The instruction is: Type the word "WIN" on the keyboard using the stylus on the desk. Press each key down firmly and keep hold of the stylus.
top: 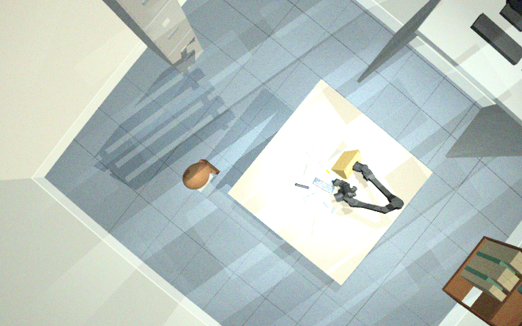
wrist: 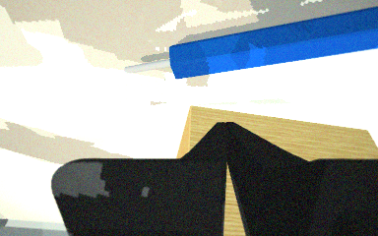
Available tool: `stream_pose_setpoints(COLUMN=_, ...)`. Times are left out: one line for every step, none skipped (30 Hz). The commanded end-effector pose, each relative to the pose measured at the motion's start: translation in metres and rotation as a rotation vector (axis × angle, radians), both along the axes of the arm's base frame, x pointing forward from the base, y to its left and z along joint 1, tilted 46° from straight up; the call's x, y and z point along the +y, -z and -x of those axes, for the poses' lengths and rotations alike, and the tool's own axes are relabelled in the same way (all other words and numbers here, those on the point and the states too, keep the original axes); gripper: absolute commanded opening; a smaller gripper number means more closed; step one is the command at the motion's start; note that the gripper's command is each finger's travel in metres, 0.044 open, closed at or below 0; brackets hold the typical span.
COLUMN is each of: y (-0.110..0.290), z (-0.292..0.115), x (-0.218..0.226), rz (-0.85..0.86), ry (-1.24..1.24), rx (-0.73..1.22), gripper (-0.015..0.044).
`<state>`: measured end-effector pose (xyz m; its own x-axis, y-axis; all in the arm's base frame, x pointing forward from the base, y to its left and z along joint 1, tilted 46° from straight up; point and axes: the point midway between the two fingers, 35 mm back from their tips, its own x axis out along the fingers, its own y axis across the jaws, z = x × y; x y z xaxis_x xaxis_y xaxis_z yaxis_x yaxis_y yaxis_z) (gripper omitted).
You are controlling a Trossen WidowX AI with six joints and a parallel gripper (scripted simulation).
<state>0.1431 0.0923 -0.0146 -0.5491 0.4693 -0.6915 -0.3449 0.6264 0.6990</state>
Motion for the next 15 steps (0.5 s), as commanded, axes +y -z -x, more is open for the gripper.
stream_pose_setpoints(y=0.003, z=0.002, x=0.002, rz=0.007, ry=-0.002, rx=0.004, gripper=0.0000)
stream_pose_setpoints(y=0.004, z=0.002, x=0.003, rz=0.007, ry=-0.002, rx=0.004, gripper=0.0000)
stream_pose_setpoints(y=0.005, z=0.002, x=0.004, rz=0.007, ry=-0.002, rx=0.004, gripper=0.0000)
stream_pose_setpoints(y=0.006, z=0.002, x=0.006, rz=0.007, ry=-0.002, rx=0.004, gripper=0.0000)
stream_pose_setpoints(y=0.007, z=0.002, x=0.007, rz=0.007, ry=-0.002, rx=0.004, gripper=0.0000)
stream_pose_setpoints(y=0.009, z=0.002, x=0.008, rz=0.007, ry=-0.002, rx=0.004, gripper=0.0000)
stream_pose_setpoints(y=0.010, z=0.003, x=0.009, rz=0.007, ry=-0.002, rx=0.004, gripper=0.0000)
stream_pose_setpoints(y=0.011, z=0.003, x=0.010, rz=0.007, ry=-0.002, rx=0.004, gripper=0.0000)
stream_pose_setpoints(y=0.012, z=0.003, x=0.011, rz=0.007, ry=-0.002, rx=0.004, gripper=0.0000)
stream_pose_setpoints(y=0.013, z=0.003, x=0.012, rz=0.007, ry=-0.002, rx=0.004, gripper=0.0000)
stream_pose_setpoints(y=0.014, z=0.003, x=0.014, rz=0.007, ry=-0.002, rx=0.004, gripper=0.0000)
stream_pose_setpoints(y=0.015, z=0.004, x=0.015, rz=0.007, ry=-0.002, rx=0.004, gripper=0.0000)
stream_pose_setpoints(y=0.016, z=0.004, x=0.016, rz=0.006, ry=-0.002, rx=0.004, gripper=0.0000)
stream_pose_setpoints(y=0.017, z=0.004, x=0.017, rz=0.006, ry=-0.002, rx=0.004, gripper=0.0000)
stream_pose_setpoints(y=0.018, z=0.004, x=0.018, rz=0.006, ry=-0.002, rx=0.004, gripper=0.0000)
